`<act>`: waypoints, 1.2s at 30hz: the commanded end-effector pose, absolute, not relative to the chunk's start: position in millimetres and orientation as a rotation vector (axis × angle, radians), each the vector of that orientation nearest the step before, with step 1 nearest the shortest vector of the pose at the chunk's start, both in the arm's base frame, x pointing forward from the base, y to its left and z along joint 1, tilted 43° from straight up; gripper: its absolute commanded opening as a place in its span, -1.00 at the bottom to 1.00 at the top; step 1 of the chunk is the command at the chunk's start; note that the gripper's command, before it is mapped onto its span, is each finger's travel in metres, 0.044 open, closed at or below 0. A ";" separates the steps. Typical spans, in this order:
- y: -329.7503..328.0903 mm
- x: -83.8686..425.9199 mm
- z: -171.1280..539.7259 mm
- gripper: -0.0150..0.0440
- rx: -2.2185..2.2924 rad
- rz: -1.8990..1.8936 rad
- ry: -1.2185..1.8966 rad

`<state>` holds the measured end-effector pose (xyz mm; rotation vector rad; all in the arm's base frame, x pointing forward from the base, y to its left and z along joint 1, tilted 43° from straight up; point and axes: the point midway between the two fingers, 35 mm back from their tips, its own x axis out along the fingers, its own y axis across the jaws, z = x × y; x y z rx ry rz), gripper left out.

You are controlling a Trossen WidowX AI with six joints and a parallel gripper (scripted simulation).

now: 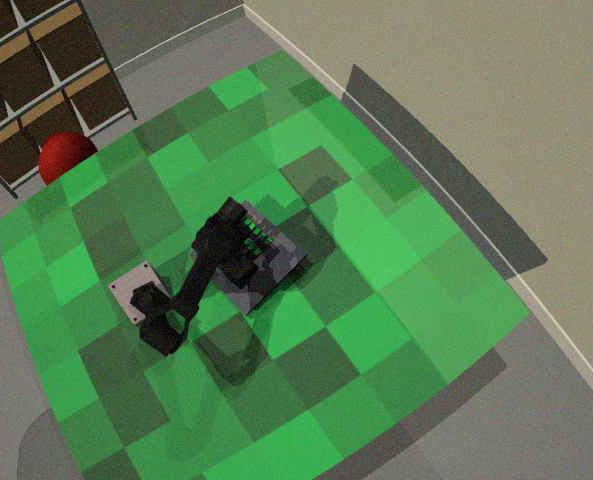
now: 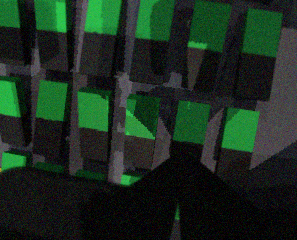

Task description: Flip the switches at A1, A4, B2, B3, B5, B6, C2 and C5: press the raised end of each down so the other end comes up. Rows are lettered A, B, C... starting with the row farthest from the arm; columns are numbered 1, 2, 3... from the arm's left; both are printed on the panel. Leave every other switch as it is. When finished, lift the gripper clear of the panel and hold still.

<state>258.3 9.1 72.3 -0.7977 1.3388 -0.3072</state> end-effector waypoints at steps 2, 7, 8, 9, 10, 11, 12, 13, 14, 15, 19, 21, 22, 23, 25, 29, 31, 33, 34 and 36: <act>7.7 259.1 71.9 -0.49 -0.803 -0.311 1.336; 7.3 259.2 71.4 -0.49 -0.803 -0.311 1.336; 7.2 259.3 71.3 -0.49 -0.803 -0.311 1.336; 7.1 259.3 71.2 -0.49 -0.803 -0.311 1.336; 7.0 259.3 71.1 -0.49 -0.803 -0.311 1.336; 6.9 259.4 71.0 -0.49 -0.803 -0.311 1.336; 6.9 259.4 70.9 -0.49 -0.803 -0.311 1.336; 6.8 259.4 70.8 -0.49 -0.803 -0.311 1.336; 6.7 259.5 70.7 -0.49 -0.803 -0.311 1.336; 6.6 259.5 70.6 -0.49 -0.803 -0.311 1.336; 13.2 258.3 76.2 -0.49 -0.795 -0.308 1.341; 29.0 254.5 93.2 -0.49 -0.795 -0.310 1.352; 37.3 251.5 103.3 -0.49 -0.797 -0.314 1.357; 43.6 248.7 111.4 -0.49 -0.798 -0.317 1.360; 48.4 246.3 118.1 -0.49 -0.800 -0.321 1.362; 49.9 247.1 117.6 -0.49 -0.800 -0.321 1.362; 61.5 253.7 112.9 -0.49 -0.799 -0.320 1.362; 78.4 262.2 105.1 -0.49 -0.799 -0.320 1.362; 82.9 264.2 102.8 -0.49 -0.798 -0.320 1.362; 84.4 264.9 102.1 -0.49 -0.798 -0.320 1.361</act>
